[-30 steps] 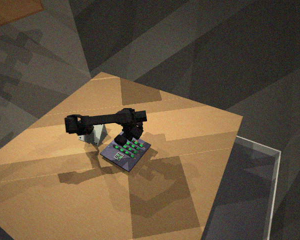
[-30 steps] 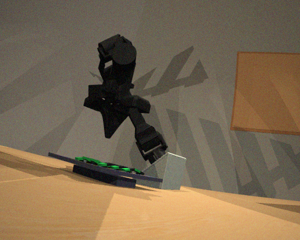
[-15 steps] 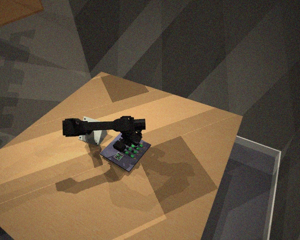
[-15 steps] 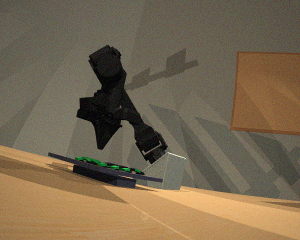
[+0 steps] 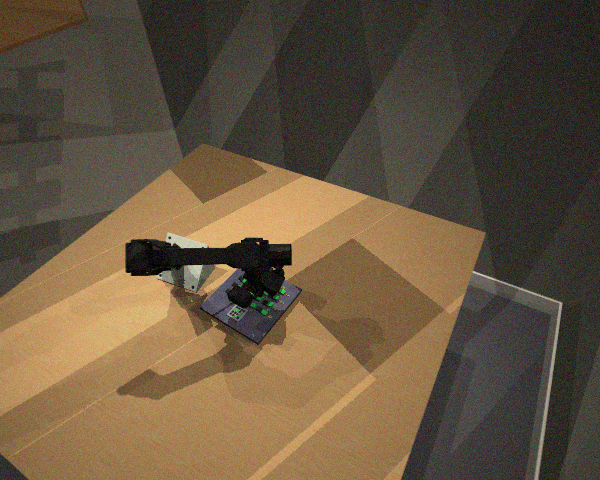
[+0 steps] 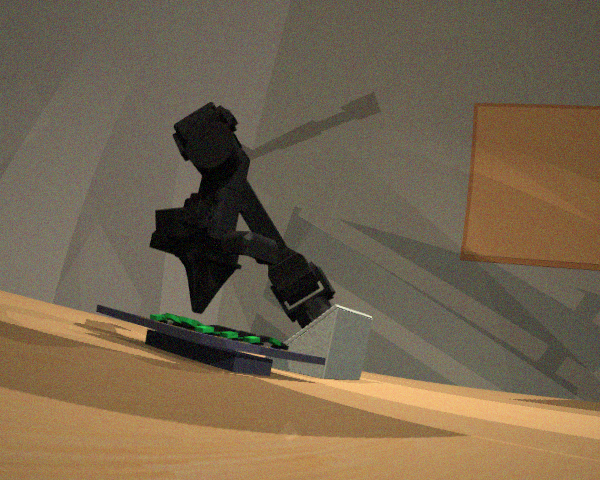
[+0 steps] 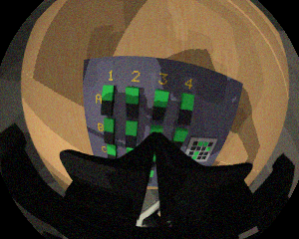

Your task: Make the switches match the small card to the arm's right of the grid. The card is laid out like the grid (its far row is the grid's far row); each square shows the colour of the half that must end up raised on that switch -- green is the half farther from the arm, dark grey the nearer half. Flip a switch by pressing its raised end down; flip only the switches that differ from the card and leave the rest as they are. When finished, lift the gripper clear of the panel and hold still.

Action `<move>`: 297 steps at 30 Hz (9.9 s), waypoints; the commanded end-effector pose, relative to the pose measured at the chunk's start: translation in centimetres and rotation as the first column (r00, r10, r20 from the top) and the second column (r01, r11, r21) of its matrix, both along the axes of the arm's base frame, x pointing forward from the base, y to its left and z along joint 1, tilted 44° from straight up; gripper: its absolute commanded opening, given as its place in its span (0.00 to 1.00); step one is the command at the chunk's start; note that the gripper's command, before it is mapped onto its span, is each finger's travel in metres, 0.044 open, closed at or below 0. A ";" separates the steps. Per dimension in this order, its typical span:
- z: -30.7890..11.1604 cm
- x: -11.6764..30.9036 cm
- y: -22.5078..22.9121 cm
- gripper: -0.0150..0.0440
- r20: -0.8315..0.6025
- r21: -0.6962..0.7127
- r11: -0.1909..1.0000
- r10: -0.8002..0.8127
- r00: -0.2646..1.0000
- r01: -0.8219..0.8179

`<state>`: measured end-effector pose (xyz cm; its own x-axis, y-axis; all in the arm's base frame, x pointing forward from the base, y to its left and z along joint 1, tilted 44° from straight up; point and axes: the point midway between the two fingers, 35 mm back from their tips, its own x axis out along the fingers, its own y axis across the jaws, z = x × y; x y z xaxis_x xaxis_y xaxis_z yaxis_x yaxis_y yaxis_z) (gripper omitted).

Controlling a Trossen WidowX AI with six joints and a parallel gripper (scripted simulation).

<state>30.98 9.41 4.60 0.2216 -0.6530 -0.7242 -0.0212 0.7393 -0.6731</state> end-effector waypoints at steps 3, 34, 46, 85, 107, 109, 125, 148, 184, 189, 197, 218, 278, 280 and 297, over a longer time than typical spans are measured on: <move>-0.6 0.0 -0.6 0.25 -0.009 -0.010 1.000 0.002 1.000 -0.002; -0.6 0.0 -0.6 0.25 -0.009 -0.010 1.000 0.002 1.000 -0.002; -0.7 0.0 -0.7 0.25 -0.009 -0.010 1.000 0.002 1.000 -0.002; -1.1 0.2 -1.1 0.25 -0.009 -0.010 1.000 0.002 1.000 -0.002; 0.4 -7.3 4.3 0.25 0.006 -0.006 1.000 0.020 1.000 -0.020; -0.7 -6.9 3.3 0.25 0.015 -0.006 1.000 0.029 0.999 -0.029; -2.8 -6.3 1.3 0.25 0.026 -0.008 0.999 0.037 0.999 -0.037; -3.7 -6.0 0.5 0.25 0.026 -0.008 0.999 0.037 0.999 -0.037; -3.8 -5.9 0.3 0.25 0.026 -0.008 0.999 0.037 0.999 -0.037; -3.9 -5.9 0.3 0.25 0.026 -0.008 0.999 0.037 0.999 -0.037; -4.0 -5.9 0.2 0.25 0.026 -0.008 0.999 0.037 0.999 -0.037; -2.8 -6.1 1.5 0.25 0.022 -0.001 1.000 0.030 0.999 -0.030; -6.0 -8.0 2.3 0.25 -0.013 -0.007 1.000 0.002 1.000 -0.002; -6.0 -8.0 2.3 0.25 -0.013 -0.007 1.000 0.002 1.000 -0.002; -6.0 -8.0 2.3 0.25 -0.013 -0.007 1.000 0.002 1.000 -0.002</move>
<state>22.96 11.80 -1.35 0.2117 -0.6554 -0.7250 -0.0270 0.7376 -0.6747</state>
